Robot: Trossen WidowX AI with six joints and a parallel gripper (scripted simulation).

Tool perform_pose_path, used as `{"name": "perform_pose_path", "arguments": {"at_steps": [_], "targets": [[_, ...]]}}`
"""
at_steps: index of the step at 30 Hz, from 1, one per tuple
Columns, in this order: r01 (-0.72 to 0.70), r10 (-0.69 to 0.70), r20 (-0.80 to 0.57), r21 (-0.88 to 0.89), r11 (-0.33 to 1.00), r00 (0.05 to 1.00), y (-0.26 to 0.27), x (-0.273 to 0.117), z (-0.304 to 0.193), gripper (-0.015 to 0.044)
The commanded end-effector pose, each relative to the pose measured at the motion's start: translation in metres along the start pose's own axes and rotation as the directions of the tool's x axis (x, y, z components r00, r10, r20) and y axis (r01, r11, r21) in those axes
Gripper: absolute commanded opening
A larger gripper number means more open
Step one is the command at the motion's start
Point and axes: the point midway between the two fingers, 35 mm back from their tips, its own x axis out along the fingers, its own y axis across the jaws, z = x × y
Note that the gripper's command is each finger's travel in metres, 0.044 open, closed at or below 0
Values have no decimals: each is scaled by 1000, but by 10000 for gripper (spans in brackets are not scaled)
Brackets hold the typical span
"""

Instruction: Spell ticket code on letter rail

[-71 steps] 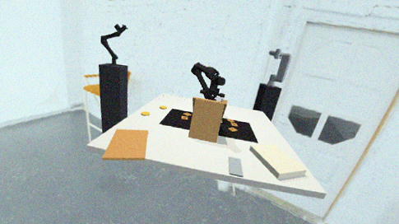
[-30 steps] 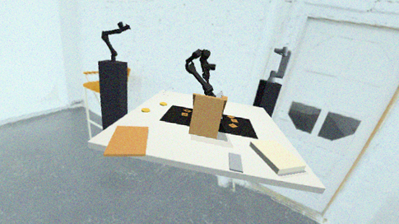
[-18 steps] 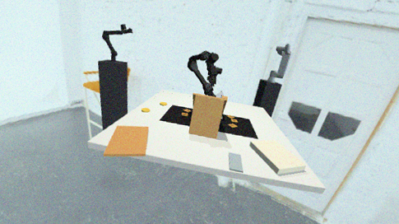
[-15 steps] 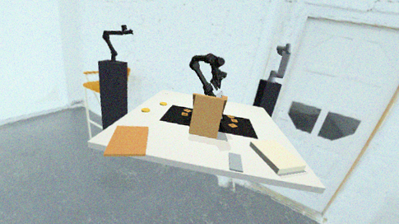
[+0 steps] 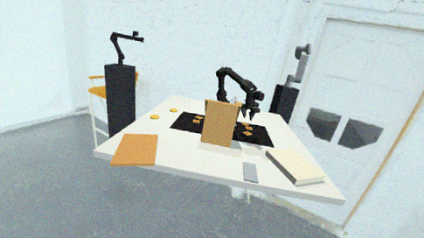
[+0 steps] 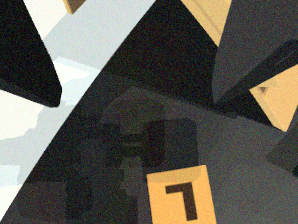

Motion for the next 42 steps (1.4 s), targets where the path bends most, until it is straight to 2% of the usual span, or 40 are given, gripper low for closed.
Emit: {"name": "perform_pose_path", "arguments": {"at_steps": [1, 3, 11, 17, 42], "targets": [[-76, 74, -28, -72, 995, 997, 4, 48, 31, 340], [-114, 110, -40, -104, 988, 993, 10, 71, 46, 340], [-127, 123, -45, -115, 985, 991, 16, 80, 46, 340], [-128, 124, -47, -115, 985, 991, 21, 110, 42, 340], [-129, 124, -48, -115, 985, 991, 25, 130, 40, 340]]}}
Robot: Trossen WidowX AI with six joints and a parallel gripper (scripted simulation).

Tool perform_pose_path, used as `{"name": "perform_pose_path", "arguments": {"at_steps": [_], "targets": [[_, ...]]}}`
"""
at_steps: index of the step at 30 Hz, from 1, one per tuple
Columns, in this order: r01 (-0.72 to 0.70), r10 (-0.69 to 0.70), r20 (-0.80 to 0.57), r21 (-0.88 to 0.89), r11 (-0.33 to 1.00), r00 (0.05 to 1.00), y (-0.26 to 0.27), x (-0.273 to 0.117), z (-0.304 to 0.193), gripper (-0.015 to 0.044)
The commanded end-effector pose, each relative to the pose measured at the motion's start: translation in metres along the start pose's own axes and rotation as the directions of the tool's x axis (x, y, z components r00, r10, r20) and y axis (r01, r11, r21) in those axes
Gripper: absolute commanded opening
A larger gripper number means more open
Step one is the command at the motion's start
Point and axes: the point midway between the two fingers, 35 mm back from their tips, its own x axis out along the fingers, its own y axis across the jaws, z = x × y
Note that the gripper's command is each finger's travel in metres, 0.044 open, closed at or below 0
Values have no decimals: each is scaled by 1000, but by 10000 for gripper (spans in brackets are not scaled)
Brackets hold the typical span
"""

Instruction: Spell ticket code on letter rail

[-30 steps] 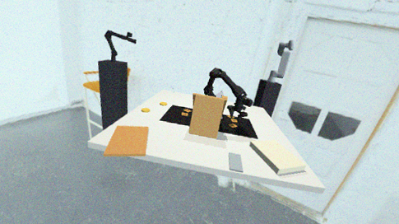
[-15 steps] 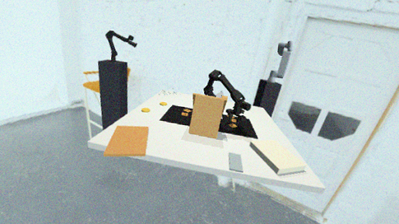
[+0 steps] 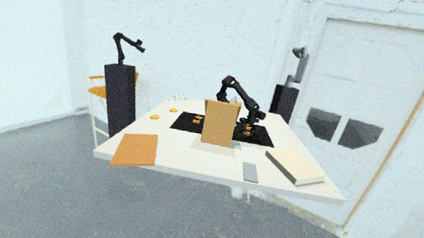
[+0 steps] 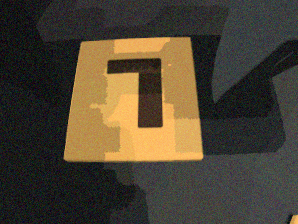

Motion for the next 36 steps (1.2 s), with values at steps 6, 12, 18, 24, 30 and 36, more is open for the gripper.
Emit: {"name": "perform_pose_path", "arguments": {"at_steps": [6, 12, 18, 24, 30, 36], "targets": [[2, -2, -6, -2, 1000, 1000, 0, 1, -1, 314], [2, -2, -6, -2, 1000, 1000, 0, 1, -1, 254], [2, -2, -6, -2, 1000, 1000, 0, 1, -1, 214], [2, -2, -5, -2, 1000, 1000, 0, -5, 0, 57], [2, -2, -5, -2, 1000, 1000, 0, -10, 0, 0], [2, -2, -5, -2, 1000, 1000, 0, -14, 0, 0]]}}
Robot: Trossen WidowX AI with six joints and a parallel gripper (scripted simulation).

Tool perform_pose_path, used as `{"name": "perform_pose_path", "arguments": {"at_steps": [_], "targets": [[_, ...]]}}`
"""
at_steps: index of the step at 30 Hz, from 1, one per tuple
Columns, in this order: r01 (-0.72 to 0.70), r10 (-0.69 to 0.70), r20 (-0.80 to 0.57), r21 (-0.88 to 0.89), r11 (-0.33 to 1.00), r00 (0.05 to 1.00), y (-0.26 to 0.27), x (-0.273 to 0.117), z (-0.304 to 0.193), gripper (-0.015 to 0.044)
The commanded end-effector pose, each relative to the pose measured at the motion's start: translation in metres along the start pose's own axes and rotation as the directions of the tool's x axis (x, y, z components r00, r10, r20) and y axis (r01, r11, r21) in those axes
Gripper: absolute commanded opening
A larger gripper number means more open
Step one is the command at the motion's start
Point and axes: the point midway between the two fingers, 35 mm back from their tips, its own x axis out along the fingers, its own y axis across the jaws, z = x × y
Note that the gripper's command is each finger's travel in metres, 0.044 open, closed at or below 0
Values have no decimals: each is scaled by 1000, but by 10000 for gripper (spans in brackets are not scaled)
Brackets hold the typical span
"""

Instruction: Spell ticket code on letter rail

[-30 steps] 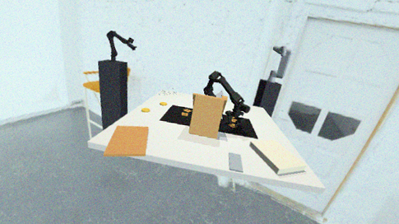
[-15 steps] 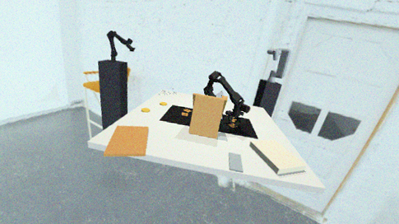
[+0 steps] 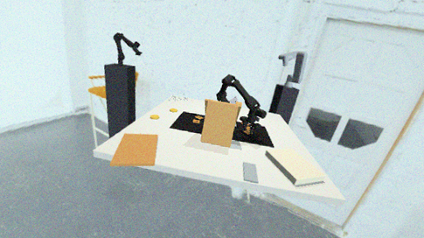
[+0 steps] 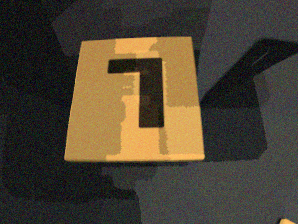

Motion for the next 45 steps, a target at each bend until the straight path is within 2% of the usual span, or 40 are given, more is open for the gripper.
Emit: {"name": "perform_pose_path", "arguments": {"at_steps": [1, 24, 45], "targets": [[-1, 1, 6, 3, 1000, 1000, 0, -3, 0, 0], [11, -11, 5, 12, 1000, 1000, -2, -20, -4, 0], [271, -320, 96, 340, 901, 943, -25, -116, -52, 0]]}}
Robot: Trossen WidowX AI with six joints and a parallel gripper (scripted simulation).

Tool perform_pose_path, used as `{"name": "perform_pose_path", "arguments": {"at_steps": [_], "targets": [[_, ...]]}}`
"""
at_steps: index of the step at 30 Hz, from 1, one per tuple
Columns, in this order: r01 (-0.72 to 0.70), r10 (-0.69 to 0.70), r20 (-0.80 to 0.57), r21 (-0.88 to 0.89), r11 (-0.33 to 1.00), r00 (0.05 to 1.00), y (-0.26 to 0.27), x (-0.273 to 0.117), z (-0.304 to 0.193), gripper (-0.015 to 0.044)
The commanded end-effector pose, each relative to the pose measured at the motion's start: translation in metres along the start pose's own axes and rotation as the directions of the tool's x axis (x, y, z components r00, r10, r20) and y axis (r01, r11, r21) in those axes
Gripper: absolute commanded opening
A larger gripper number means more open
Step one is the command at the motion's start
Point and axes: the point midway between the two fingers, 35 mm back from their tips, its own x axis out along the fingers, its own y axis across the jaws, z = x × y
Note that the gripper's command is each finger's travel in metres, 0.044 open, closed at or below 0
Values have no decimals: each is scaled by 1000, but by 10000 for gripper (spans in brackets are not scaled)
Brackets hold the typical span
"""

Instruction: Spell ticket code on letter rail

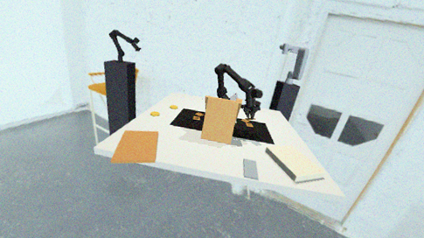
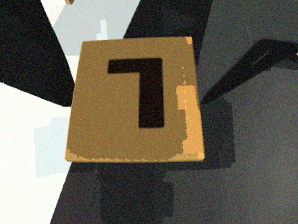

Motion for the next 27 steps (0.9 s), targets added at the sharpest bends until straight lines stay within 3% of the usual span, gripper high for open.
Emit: {"name": "perform_pose_path", "arguments": {"at_steps": [1, 27], "targets": [[51, -53, 34, 59, 997, 998, -8, -17, -5, 0], [319, -418, 173, 416, 852, 892, -40, -136, -48, 0]]}}
